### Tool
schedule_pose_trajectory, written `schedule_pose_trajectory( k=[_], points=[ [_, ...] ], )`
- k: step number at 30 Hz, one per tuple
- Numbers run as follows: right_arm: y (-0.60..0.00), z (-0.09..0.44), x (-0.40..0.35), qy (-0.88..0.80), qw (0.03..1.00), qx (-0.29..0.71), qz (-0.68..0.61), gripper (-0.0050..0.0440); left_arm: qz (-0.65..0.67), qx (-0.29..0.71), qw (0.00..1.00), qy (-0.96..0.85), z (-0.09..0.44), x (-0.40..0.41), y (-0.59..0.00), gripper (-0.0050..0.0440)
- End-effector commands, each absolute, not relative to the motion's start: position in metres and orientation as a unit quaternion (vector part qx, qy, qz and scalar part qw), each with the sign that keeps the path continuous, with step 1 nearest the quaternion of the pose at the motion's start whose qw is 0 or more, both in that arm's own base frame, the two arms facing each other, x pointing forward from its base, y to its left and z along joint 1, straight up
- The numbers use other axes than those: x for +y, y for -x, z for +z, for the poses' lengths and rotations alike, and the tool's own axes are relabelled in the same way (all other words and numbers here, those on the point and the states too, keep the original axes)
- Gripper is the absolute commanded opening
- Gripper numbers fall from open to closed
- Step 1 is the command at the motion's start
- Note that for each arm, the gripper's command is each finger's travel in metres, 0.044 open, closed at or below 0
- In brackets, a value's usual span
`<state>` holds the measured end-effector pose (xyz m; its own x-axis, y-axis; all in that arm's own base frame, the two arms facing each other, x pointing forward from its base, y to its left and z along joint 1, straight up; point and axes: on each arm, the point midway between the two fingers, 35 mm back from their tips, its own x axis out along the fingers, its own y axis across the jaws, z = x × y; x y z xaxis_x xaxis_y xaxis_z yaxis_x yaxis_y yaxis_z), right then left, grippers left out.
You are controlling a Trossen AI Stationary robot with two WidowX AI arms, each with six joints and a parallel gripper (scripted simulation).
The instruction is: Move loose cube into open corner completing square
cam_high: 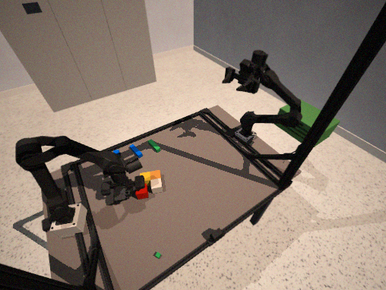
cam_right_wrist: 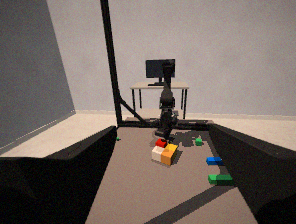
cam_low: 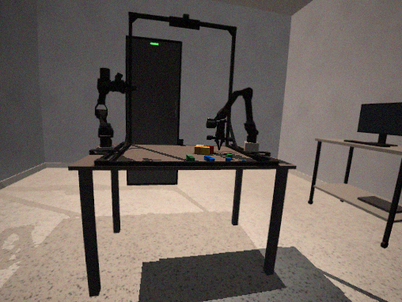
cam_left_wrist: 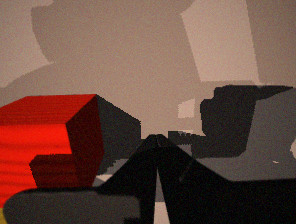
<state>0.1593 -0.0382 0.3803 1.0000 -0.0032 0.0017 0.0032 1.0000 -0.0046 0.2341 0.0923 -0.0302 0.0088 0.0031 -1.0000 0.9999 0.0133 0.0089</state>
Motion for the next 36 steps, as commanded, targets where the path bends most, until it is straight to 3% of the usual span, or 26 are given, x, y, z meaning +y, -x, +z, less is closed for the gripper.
schedule_pose_trajectory(
  k=[1,36],
  points=[
    [-0.159,0.38,-0.038,0.0,1.0,-0.001,0.0,0.04,-0.496,0.504,0.504,-0.496,-0.032,0.092,-0.236,0.0],
    [-0.159,0.38,-0.038,0.0,1.0,-0.001,0.0,0.04,-0.496,0.504,0.504,-0.496,-0.032,0.092,-0.256,0.0]
  ],
)
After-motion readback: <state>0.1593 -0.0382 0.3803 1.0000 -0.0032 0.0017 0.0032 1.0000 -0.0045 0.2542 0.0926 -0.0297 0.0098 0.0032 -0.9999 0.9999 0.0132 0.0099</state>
